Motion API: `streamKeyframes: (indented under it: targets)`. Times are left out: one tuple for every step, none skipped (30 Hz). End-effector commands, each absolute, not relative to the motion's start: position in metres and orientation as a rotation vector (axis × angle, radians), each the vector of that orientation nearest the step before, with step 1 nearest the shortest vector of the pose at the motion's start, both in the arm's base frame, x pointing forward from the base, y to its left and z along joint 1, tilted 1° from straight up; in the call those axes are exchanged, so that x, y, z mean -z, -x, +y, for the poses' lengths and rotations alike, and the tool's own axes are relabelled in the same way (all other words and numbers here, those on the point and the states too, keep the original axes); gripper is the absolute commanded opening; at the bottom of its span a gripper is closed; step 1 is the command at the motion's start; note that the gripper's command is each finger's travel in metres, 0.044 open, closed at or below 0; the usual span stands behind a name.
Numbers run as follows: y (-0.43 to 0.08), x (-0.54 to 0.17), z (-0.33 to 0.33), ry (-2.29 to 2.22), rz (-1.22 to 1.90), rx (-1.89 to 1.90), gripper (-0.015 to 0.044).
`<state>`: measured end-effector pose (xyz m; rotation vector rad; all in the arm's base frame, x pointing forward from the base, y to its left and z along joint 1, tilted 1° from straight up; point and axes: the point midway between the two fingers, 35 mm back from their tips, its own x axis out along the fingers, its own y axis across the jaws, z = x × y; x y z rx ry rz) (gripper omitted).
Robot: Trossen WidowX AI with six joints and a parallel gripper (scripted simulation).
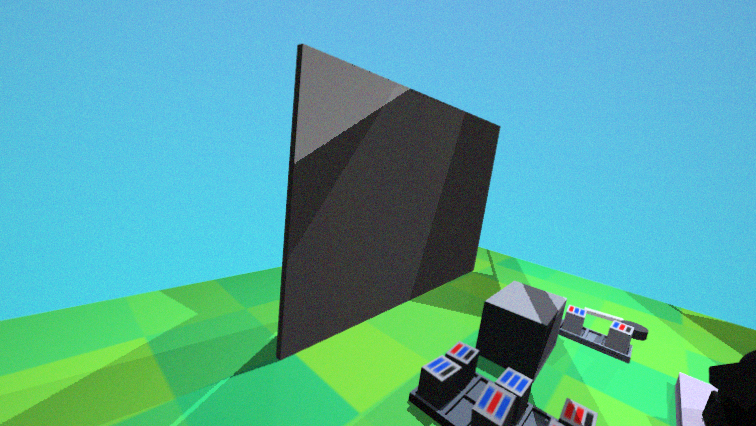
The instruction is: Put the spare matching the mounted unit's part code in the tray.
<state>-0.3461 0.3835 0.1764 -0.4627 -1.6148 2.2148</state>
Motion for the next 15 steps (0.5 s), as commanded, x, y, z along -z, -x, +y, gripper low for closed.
streamKeyframes:
  targets:
    - [0.309, -0.188, 0.414, 0.523, -1.453, -2.188, 0.044]
    - [0.296, -0.187, 0.426, 0.557, -1.4, -2.183, 0.044]
    - [0.283, -0.186, 0.437, 0.589, -1.347, -2.177, 0.044]
    - [0.269, -0.185, 0.448, 0.62, -1.294, -2.17, 0.044]
    - [0.255, -0.183, 0.458, 0.649, -1.24, -2.161, 0.044]
    - [0.24, -0.182, 0.467, 0.677, -1.186, -2.151, 0.044]
    - [0.226, -0.181, 0.476, 0.702, -1.131, -2.139, 0.044]
    - [0.21, -0.18, 0.485, 0.727, -1.077, -2.127, 0.044]
    - [0.194, -0.18, 0.492, 0.742, -1.022, -2.112, 0.044]
    - [0.178, -0.18, 0.499, 0.756, -0.968, -2.096, 0.044]
    - [0.161, -0.18, 0.506, 0.767, -0.915, -2.078, 0.044]
    - [0.144, -0.18, 0.512, 0.778, -0.861, -2.06, 0.044]
    - [0.127, -0.18, 0.517, 0.787, -0.808, -2.041, 0.044]
    - [0.11, -0.18, 0.521, 0.794, -0.756, -2.021, 0.044]
    - [0.095, -0.179, 0.525, 0.799, -0.712, -2.003, 0.044]
